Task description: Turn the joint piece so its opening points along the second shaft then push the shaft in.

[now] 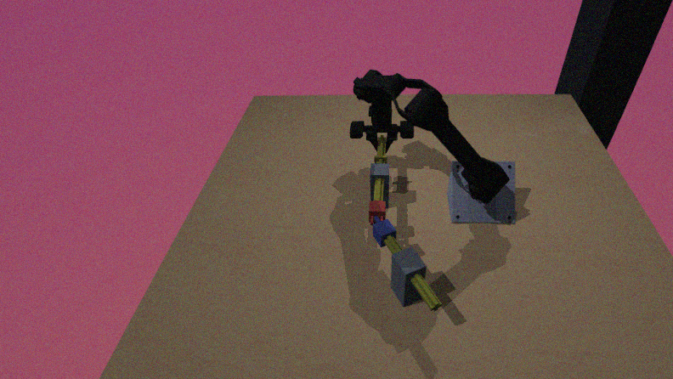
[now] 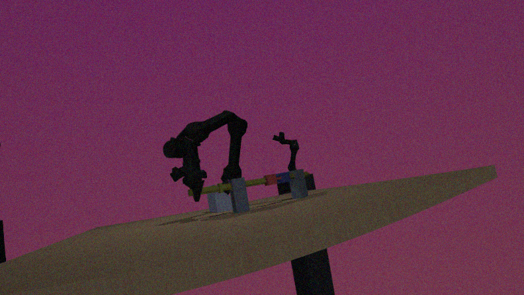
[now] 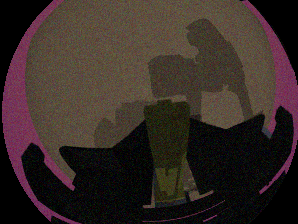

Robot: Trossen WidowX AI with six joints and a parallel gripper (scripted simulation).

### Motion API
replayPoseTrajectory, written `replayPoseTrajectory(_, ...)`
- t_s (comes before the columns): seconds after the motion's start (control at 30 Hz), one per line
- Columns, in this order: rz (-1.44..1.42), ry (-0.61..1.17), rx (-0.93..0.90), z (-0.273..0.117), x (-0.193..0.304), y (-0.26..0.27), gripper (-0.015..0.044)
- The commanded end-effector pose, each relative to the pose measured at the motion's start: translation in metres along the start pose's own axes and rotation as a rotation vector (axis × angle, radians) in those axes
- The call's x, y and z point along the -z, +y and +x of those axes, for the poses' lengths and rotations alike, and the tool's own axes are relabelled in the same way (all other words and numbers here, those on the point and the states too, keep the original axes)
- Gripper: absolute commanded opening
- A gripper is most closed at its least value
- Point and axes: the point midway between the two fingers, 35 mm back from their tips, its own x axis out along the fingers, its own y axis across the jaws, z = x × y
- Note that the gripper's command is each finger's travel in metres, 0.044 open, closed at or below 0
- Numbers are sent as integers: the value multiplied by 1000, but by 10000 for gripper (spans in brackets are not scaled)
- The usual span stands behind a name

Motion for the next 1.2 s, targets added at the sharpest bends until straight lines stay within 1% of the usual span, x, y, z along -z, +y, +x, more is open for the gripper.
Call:
replayPoseTrajectory(0.0,3,0,-5,0,7,0,0)
replayPoseTrajectory(0.73,3,3,-6,0,39,0,0)
replayPoseTrajectory(1.17,3,-10,1,0,37,0,0)
